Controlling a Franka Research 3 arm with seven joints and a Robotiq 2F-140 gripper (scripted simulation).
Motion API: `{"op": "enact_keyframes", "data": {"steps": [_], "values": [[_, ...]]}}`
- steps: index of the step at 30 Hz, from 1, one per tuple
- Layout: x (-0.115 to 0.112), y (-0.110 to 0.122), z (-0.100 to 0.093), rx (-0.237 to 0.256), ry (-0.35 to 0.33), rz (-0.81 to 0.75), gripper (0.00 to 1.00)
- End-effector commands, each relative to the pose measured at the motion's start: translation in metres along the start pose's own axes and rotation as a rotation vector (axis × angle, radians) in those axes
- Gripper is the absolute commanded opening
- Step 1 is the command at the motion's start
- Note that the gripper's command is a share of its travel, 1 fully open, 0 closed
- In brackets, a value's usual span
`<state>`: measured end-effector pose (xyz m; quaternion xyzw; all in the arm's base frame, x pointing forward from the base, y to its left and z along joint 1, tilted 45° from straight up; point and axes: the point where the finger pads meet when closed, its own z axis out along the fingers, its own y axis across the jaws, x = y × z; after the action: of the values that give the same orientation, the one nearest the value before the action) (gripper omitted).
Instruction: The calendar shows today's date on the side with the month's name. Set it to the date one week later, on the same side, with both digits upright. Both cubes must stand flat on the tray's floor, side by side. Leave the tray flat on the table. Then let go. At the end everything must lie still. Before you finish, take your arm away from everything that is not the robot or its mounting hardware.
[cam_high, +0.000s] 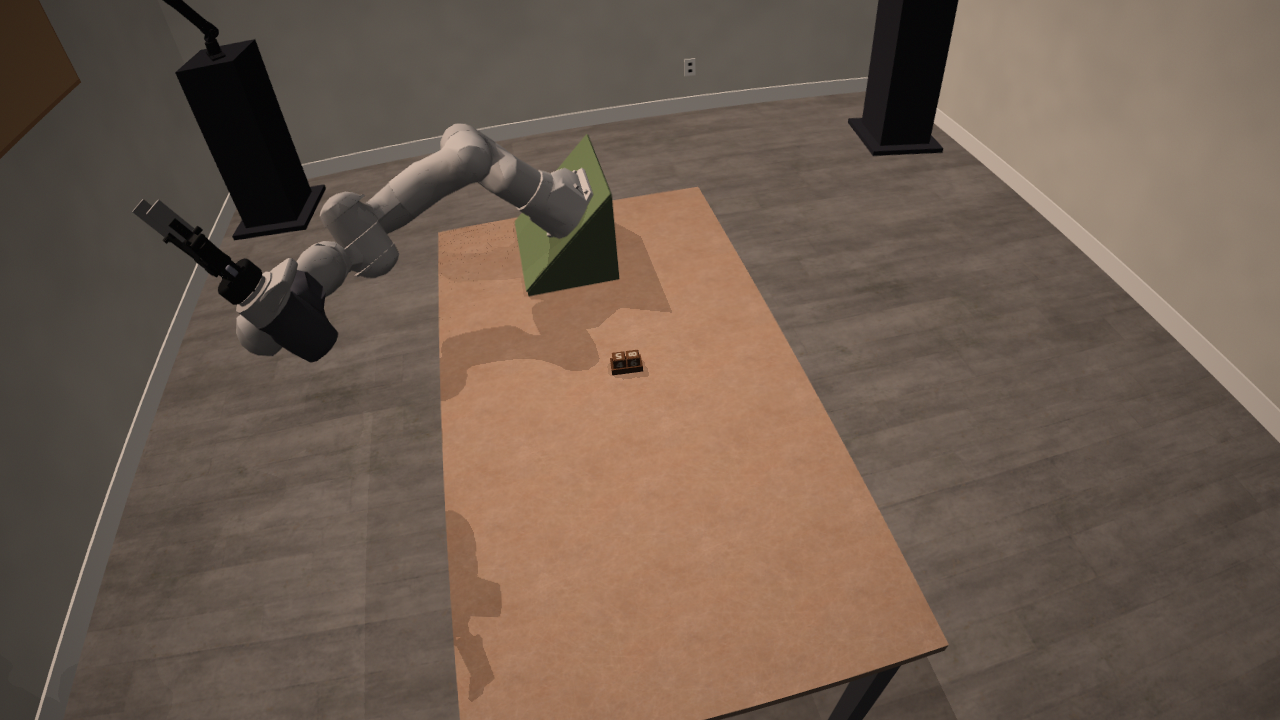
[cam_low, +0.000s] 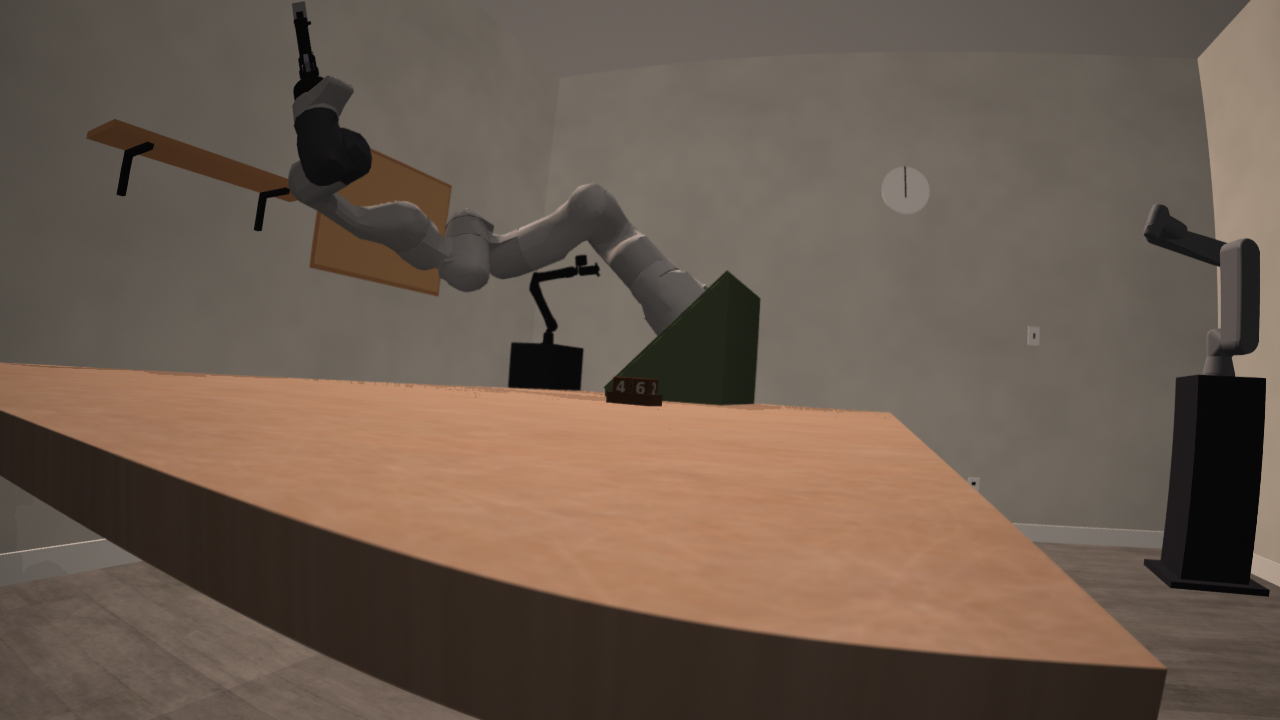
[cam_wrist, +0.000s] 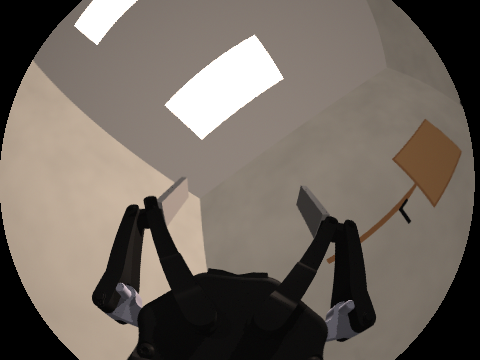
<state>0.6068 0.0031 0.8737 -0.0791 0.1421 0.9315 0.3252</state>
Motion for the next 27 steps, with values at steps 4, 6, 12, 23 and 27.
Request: {"op": "enact_keyframes", "data": {"steps": [4, 6, 12, 23, 27], "values": [[0.0, 0.0, 0.0, 0.0, 0.0, 0.0, 1.0], [0.0, 0.0, 0.0, 0.0, 0.0, 0.0, 1.0], [0.0, 0.0, 0.0, 0.0, 0.0, 0.0, 1.0], [0.027, -0.041, -0.007, 0.056, 0.045, 0.07, 1.0], [0.061, -0.087, -0.018, 0.125, 0.099, 0.154, 1.0]]}}
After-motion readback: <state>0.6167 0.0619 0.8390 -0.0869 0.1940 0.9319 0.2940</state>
